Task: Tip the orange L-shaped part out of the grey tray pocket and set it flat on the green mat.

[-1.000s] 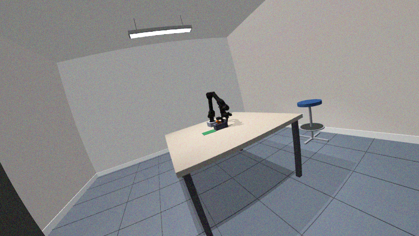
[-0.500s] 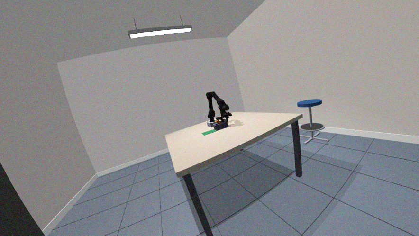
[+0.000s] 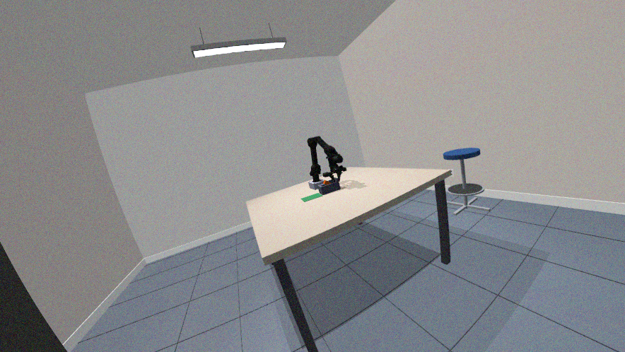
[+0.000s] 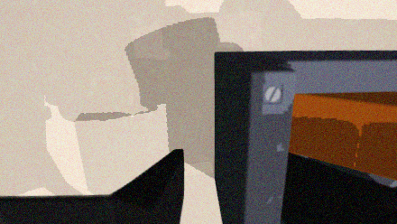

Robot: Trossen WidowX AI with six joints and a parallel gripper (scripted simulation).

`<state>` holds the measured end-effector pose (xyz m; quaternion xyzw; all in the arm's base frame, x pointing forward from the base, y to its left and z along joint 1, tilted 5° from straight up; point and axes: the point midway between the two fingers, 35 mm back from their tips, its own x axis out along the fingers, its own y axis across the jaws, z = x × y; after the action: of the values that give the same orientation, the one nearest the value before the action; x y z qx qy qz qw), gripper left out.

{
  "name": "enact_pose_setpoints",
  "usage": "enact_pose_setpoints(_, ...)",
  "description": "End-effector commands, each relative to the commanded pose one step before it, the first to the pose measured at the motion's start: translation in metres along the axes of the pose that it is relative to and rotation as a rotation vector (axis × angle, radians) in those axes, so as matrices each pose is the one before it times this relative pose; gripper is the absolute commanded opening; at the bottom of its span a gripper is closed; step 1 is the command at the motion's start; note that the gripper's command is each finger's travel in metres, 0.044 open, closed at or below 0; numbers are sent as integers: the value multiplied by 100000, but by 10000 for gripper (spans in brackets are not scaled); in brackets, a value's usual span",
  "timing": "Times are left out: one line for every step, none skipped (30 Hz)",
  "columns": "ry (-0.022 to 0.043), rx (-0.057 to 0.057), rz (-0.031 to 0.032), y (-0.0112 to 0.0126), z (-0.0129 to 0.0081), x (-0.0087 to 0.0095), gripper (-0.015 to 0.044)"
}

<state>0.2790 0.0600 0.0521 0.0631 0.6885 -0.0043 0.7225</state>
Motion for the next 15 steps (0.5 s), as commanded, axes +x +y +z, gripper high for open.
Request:
enact_pose_setpoints(-1479,154,-16,-131,583,-2260,180)
enact_pose_setpoints(-13,-2,-20,-136,89,-1204,180)
enact_pose_setpoints(-8,-2,-22,-150,31,-1222,180)
enact_pose_setpoints(-2,-1,-23,-170,-31,-1287,180)
enact_pose_setpoints(4,-1,-26,-193,-104,-1373,180)
enact_pose_setpoints(9,0,-23,-174,-148,-1177,180)
enact_pose_setpoints(8,0,-14,-112,-120,-734,180)
enact_pose_setpoints(3,0,-5,-38,-45,-247,180)
enact_pose_setpoints(0,0,0,0,0,0,180)
enact_pose_setpoints(0,0,0,0,0,0,180)
enact_pose_setpoints(0,0,0,0,0,0,180)
enact_pose_setpoints(-1885,467,498,103,251,149,180)
enact_pose_setpoints(0,0,0,0,0,0,180)
enact_pose_setpoints(0,0,0,0,0,0,180)
enact_pose_setpoints(0,0,0,0,0,0,180)
